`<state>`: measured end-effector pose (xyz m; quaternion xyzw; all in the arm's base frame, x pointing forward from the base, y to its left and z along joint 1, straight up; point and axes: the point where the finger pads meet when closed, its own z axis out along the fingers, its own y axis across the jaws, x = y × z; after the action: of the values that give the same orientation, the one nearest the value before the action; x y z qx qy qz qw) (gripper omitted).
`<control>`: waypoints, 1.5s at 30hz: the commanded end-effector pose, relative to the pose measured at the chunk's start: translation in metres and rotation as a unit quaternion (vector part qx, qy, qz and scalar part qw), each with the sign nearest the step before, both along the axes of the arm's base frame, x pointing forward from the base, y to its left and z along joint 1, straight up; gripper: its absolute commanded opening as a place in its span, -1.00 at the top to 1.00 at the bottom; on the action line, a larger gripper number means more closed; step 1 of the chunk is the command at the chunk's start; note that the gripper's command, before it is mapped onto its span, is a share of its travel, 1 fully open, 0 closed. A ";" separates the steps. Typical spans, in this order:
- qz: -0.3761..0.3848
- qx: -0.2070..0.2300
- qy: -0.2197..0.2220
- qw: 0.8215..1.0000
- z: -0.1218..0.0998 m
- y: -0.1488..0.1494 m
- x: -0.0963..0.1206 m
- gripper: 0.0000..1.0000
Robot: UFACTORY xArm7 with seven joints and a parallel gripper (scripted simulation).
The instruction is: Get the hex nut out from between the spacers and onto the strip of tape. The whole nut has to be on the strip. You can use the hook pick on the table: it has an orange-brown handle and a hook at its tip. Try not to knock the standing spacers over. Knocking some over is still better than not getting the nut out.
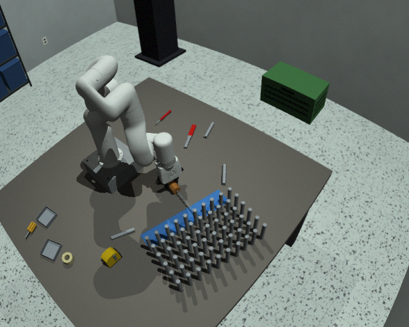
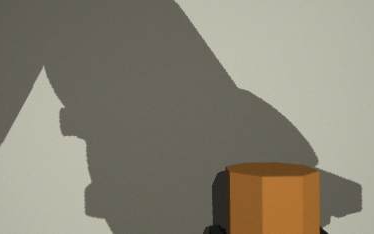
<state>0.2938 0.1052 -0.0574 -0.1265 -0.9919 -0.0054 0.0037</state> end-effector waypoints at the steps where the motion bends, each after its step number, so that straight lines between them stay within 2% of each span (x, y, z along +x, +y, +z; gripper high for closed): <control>1: 0.000 0.000 -0.002 1.000 0.001 0.002 -0.005 1.00; 19: 0.000 0.000 -0.002 1.000 0.001 0.005 -0.018 1.00; 45: 0.000 0.000 -0.002 1.000 0.003 0.006 -0.019 1.00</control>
<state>0.2734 0.1104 -0.0563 -0.1265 -0.9920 -0.0051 0.0030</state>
